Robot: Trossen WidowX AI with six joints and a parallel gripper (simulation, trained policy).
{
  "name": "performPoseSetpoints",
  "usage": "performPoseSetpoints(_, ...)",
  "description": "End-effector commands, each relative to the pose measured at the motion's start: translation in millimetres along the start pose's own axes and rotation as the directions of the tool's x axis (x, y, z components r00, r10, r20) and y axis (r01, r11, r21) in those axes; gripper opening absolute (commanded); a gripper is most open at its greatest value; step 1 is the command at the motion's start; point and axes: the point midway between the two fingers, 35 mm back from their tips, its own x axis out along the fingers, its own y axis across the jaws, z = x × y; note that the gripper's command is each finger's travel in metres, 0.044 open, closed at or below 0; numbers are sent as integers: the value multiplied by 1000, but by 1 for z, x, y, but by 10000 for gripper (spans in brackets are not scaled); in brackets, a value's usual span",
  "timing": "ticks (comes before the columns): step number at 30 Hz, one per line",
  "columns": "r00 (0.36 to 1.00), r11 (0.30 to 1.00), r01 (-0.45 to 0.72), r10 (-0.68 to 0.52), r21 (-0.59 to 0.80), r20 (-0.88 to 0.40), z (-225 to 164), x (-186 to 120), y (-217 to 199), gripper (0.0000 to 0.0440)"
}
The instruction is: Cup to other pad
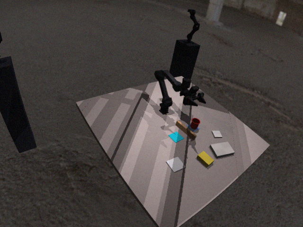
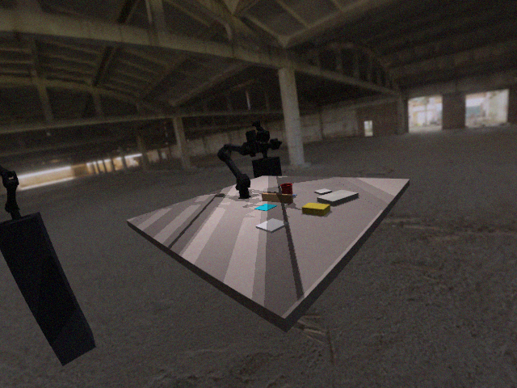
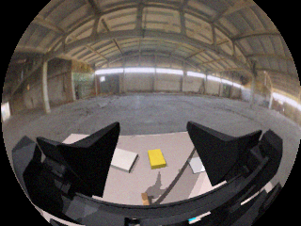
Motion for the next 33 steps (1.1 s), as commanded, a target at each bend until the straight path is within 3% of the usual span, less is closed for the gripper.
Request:
performPoseSetpoints(1,1000,1000,-4,4,0,-1,1,0,1,374)
performPoseSetpoints(14,996,999,-37,39,34,-78,1,3,10,43)
performPoseSetpoints(16,994,998,-41,46,47,-96,1,4,12,51)
performPoseSetpoints(22,987,993,-60,74,101,-140,3,9,20,137)
performPoseSetpoints(33,963,976,-69,120,209,-241,4,16,34,127)
